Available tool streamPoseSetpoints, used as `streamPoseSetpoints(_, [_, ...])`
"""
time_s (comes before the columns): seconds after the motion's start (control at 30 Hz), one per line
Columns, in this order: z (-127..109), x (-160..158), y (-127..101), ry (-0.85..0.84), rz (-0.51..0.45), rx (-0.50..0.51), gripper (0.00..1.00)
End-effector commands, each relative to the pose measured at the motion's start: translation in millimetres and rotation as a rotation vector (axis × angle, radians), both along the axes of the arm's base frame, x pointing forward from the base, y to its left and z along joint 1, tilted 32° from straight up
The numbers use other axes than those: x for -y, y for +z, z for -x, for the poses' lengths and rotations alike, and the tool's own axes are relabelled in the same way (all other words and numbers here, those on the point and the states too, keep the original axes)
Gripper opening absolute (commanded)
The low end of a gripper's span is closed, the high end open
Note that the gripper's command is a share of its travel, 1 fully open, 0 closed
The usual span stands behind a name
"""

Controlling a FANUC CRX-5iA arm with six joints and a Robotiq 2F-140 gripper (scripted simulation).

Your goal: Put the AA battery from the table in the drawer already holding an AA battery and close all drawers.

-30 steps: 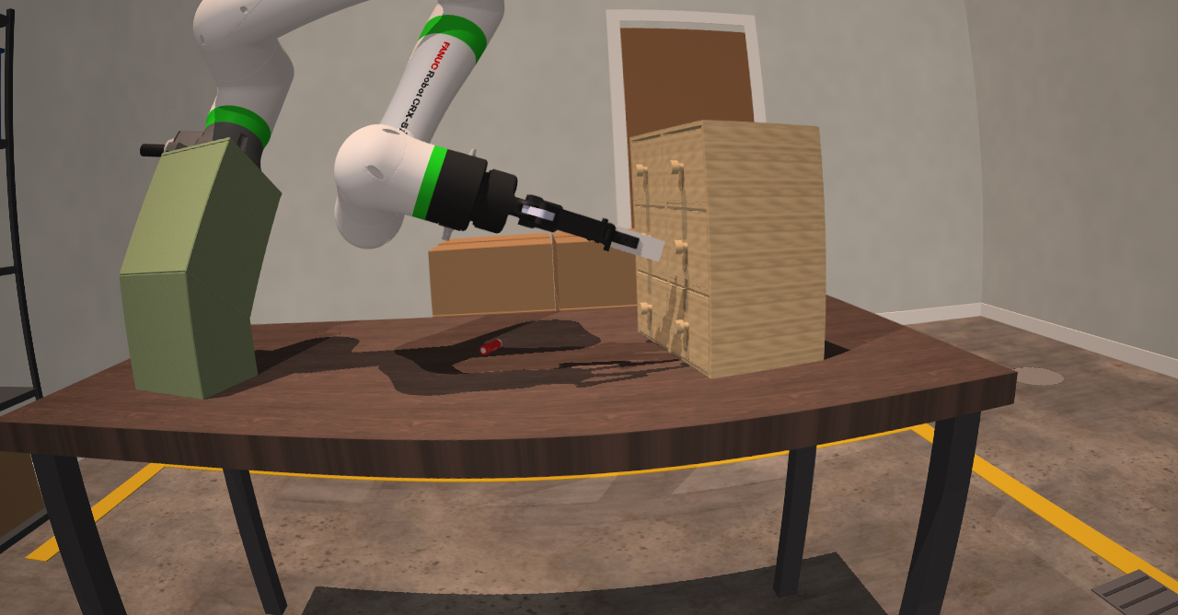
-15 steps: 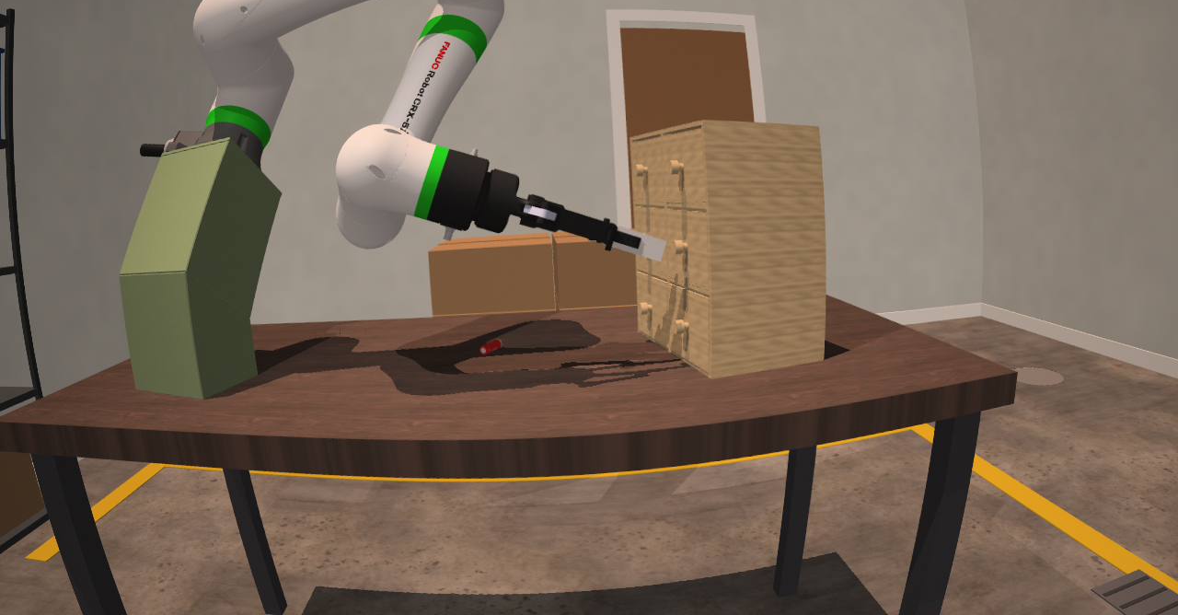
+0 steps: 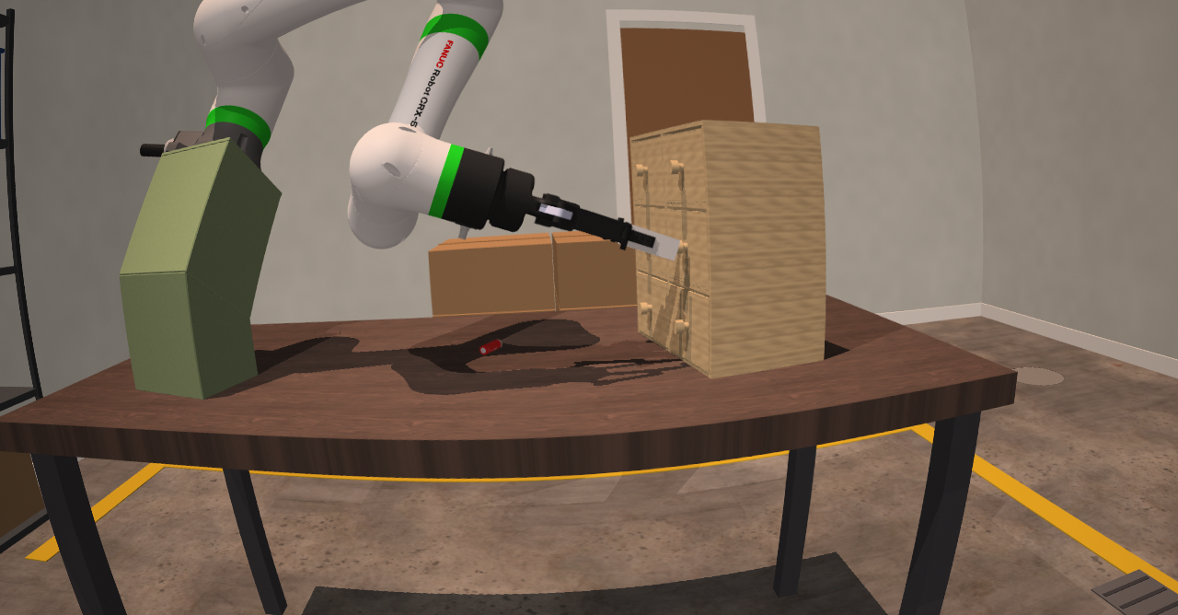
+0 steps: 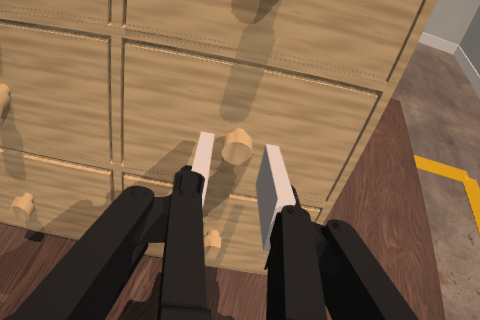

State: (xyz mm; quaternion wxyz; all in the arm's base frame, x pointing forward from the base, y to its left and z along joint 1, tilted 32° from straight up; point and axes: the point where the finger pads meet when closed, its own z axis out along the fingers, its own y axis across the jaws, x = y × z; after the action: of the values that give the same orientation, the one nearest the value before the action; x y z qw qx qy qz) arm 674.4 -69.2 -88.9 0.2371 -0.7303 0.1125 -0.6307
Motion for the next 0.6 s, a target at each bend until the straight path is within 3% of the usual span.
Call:
streamPoseSetpoints(0.0, [-5.0,0.0,1.2,0.000,0.000,0.000,0.20])
streamPoseSetpoints(0.57, [-13.8,-0.3,3.1,0.000,0.000,0.000,0.20])
